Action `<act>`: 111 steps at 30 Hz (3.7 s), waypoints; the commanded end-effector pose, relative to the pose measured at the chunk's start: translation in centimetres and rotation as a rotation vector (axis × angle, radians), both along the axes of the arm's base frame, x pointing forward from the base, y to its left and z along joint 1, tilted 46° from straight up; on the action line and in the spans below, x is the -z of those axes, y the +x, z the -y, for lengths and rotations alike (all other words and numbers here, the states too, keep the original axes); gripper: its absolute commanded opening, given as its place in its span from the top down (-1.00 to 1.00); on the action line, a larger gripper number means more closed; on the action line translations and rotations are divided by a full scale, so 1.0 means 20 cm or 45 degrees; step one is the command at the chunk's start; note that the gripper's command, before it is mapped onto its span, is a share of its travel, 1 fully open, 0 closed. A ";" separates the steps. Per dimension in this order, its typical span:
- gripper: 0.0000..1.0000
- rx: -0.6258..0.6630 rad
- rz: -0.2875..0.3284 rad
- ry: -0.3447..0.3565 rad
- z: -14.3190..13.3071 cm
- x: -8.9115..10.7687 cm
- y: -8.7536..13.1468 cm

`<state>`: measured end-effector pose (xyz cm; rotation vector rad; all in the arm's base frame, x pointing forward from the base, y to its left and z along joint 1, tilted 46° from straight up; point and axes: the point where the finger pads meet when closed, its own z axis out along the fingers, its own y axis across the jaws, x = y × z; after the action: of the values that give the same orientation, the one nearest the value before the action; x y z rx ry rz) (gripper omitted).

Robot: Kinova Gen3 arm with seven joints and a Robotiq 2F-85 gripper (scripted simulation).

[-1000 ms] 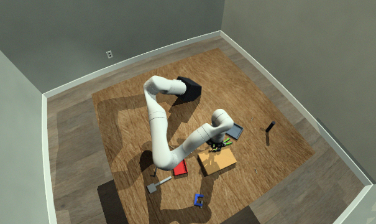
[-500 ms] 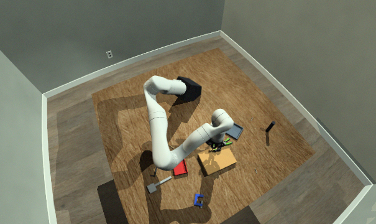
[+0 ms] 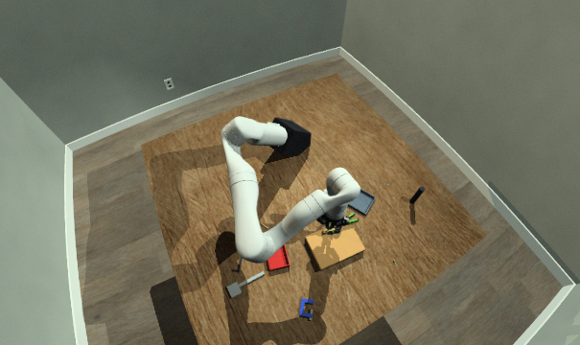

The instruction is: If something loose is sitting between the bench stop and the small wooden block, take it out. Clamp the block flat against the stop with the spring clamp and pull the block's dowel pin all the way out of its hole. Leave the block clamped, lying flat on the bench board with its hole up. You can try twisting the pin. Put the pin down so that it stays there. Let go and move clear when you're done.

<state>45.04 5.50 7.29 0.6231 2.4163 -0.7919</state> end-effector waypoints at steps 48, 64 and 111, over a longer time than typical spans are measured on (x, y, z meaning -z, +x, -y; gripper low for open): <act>0.80 -0.228 -0.207 -0.106 0.00 0.00 0.00; 0.80 -0.296 -0.270 -0.138 0.00 0.00 0.00; 0.80 -0.485 -0.443 -0.227 -0.01 0.00 0.00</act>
<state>45.03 5.54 7.33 -0.0418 2.6126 -0.9943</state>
